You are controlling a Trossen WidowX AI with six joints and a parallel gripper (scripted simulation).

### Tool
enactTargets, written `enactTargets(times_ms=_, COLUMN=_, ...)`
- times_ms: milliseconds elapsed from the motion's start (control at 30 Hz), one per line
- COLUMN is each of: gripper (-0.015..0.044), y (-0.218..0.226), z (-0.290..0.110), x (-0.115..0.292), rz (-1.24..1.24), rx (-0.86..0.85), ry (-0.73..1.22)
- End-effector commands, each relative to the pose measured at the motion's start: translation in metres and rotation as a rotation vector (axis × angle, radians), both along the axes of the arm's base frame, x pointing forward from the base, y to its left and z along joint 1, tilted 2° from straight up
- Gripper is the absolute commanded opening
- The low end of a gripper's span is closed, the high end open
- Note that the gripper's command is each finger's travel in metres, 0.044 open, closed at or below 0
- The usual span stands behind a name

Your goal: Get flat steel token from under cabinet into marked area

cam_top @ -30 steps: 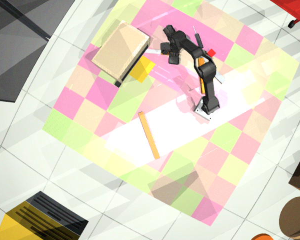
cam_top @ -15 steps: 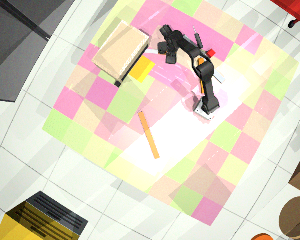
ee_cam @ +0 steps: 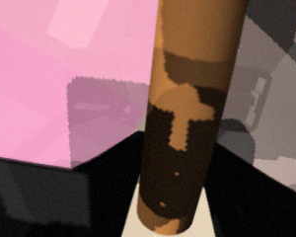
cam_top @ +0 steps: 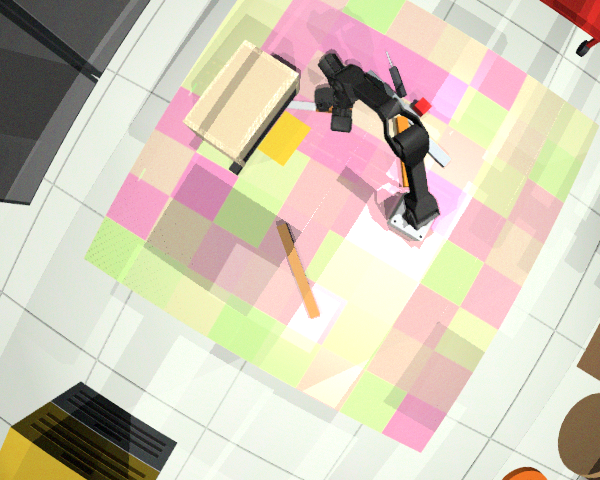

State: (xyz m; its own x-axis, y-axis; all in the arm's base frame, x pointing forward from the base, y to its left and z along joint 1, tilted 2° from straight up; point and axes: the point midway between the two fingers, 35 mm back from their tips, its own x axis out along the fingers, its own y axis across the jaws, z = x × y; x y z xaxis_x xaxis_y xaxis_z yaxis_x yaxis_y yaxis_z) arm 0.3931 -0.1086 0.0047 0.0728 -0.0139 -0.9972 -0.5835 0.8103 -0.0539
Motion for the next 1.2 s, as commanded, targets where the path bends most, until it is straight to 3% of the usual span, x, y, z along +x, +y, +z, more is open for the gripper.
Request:
enactTargets(times_ms=0, gripper=0.0, y=0.007, z=-0.001, x=-0.003, rz=0.005, rx=0.009, ry=0.001)
enactTargets(times_ms=1167, gripper=0.0, y=0.035, z=-0.003, x=-0.023, rz=0.005, rx=0.011, ry=0.003)
